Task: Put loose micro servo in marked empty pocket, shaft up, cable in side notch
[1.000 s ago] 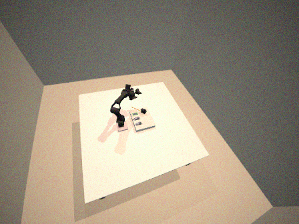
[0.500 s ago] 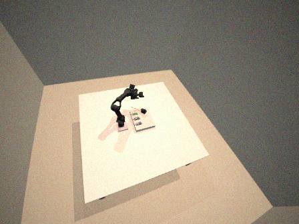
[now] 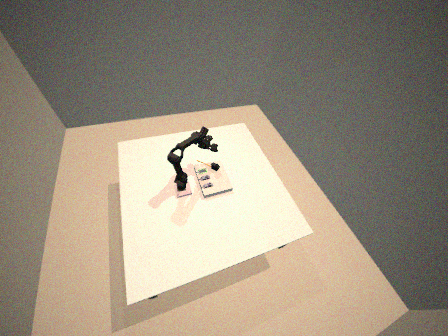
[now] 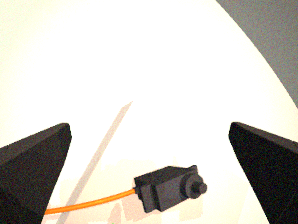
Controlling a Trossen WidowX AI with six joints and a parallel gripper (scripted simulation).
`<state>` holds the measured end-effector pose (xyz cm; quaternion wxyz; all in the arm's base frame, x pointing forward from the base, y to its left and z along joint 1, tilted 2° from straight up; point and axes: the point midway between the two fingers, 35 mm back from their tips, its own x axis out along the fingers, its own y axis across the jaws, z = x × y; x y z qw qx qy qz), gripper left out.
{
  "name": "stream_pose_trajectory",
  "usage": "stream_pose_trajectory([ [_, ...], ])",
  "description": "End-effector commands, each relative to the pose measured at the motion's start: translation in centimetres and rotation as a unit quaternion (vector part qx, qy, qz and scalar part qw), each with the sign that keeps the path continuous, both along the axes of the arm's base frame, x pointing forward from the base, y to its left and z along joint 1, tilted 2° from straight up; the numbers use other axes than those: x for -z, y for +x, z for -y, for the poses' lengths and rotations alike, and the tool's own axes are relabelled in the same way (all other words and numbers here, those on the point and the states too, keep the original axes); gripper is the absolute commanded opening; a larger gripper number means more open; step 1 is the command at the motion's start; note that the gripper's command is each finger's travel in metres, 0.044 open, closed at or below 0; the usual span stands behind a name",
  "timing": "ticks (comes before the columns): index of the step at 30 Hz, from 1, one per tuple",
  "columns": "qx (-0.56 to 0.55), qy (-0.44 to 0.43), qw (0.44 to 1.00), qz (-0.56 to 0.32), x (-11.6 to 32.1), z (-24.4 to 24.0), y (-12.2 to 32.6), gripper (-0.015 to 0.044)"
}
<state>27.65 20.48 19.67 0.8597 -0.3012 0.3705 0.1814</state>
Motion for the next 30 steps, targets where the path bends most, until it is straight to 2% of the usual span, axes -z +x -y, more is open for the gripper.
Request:
stream_pose_trajectory([
  [1,0.047,0.029,0.998,-0.035,0.5,0.5,0.4,0.044],
  [16,0.221,0.11,0.958,-0.143,2.0,3.0,1.1,0.044],
  [30,0.398,0.171,0.872,-0.229,3.0,5.4,1.3,0.044],
])
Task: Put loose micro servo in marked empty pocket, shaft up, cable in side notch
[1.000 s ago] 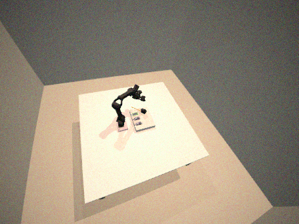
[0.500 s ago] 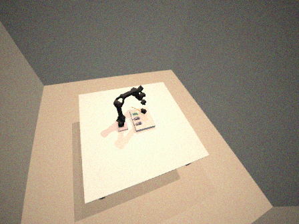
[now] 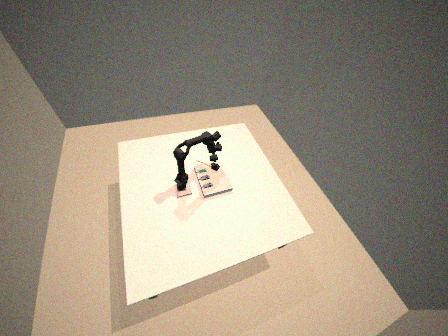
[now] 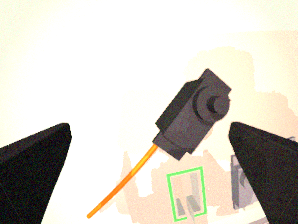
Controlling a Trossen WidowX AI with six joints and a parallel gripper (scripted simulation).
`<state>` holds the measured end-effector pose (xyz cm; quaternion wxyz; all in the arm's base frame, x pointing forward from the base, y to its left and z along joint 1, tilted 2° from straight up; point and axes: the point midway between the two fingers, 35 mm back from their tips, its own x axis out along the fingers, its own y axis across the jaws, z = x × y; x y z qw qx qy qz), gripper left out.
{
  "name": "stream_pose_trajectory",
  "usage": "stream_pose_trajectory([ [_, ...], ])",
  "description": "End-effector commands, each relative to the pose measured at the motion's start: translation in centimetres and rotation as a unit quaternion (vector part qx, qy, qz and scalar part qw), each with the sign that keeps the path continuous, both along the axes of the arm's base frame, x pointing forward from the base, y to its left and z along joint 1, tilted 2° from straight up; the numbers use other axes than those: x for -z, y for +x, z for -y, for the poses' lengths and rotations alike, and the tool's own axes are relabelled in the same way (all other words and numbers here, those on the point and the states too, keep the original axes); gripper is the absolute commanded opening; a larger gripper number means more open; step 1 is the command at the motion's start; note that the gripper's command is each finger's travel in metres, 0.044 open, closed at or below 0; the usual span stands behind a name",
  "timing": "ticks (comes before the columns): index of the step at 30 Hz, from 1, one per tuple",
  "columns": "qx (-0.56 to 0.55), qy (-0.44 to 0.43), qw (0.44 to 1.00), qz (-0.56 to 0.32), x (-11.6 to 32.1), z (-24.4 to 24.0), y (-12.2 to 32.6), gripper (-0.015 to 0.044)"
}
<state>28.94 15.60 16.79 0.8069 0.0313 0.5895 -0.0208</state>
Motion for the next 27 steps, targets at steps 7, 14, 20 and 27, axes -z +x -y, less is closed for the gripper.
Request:
stream_pose_trajectory([
  [7,0.151,0.042,0.985,-0.076,0.4,1.7,0.0,0.044],
  [14,0.254,0.062,0.957,-0.125,0.6,2.8,-0.2,0.044],
  [20,0.306,0.07,0.938,-0.148,0.6,3.3,-0.2,0.044],
  [27,0.306,0.07,0.938,-0.148,1.2,3.3,-0.2,0.044],
])
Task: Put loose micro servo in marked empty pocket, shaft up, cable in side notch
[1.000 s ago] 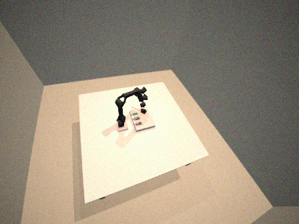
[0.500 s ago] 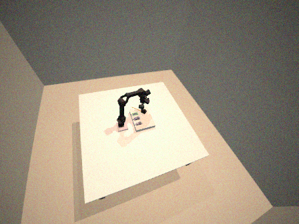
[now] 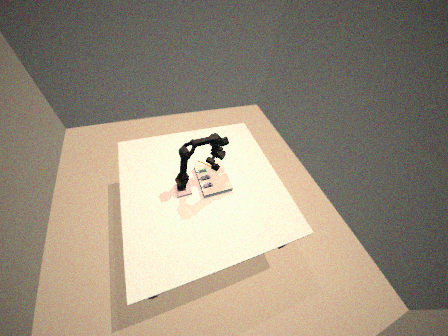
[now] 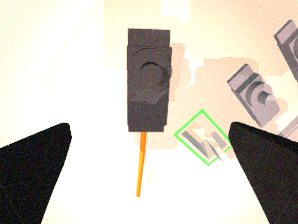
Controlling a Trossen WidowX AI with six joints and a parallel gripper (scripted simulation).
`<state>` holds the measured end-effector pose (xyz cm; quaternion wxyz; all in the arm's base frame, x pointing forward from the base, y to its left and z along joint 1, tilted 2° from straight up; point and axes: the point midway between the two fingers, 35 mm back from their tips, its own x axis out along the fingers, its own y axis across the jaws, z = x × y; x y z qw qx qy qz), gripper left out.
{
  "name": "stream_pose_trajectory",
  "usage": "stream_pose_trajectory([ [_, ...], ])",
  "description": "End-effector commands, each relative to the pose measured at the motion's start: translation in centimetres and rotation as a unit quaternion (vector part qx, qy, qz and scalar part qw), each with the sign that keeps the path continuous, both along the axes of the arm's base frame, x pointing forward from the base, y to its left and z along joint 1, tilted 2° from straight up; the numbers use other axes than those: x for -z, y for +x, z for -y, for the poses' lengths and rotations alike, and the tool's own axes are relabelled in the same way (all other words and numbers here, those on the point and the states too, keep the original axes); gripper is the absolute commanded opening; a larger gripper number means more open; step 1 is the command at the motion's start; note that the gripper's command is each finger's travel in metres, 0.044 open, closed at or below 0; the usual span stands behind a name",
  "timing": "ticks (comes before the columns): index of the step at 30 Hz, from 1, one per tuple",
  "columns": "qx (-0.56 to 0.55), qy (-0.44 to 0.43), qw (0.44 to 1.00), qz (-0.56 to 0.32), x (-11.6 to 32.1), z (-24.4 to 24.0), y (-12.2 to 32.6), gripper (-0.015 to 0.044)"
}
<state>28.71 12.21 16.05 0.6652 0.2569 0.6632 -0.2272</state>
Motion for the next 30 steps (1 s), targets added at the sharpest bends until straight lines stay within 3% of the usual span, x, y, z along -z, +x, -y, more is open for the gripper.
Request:
stream_pose_trajectory([
  [1,0.007,0.004,1.0,-0.003,0.8,-0.1,0.0,0.044],
  [25,0.007,0.004,1.0,-0.003,4.4,-0.3,0.0,0.044],
  [30,0.007,0.004,1.0,-0.003,4.4,-0.3,0.0,0.0309],
])
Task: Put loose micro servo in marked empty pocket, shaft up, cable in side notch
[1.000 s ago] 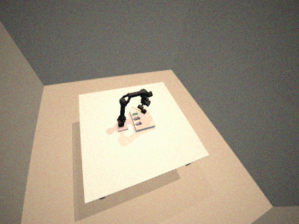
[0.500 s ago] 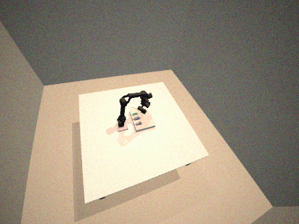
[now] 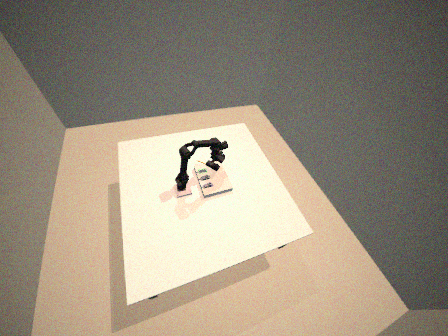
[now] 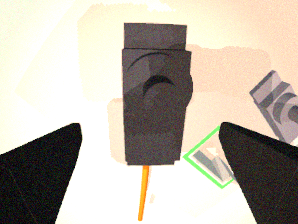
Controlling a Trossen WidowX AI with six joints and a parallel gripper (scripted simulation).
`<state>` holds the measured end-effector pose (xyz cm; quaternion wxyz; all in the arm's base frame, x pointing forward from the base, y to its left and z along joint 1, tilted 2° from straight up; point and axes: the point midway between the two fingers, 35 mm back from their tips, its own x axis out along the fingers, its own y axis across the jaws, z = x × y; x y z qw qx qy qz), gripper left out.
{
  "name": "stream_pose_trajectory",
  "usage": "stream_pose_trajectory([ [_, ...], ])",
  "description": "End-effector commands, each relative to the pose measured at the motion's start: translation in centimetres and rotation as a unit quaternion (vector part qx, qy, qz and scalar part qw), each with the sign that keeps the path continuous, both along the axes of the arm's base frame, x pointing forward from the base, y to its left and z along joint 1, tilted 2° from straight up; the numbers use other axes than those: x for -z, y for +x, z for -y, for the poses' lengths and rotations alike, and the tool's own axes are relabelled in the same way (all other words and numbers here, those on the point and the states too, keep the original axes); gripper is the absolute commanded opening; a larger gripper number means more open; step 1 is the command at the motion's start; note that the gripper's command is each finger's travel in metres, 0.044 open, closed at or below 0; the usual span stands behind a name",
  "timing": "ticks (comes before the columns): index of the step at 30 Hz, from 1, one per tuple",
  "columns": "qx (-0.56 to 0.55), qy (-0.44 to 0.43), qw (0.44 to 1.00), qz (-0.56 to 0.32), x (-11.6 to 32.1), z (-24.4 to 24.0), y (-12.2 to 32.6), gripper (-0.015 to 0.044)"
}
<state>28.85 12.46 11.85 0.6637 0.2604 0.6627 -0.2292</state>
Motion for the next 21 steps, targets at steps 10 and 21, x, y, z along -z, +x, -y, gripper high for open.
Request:
stream_pose_trajectory([
  [10,0.002,0.002,1.0,-0.003,0.2,-0.1,-0.1,0.0085],
  [21,0.002,0.002,1.0,-0.003,-2.0,0.1,-0.3,0.0],
])
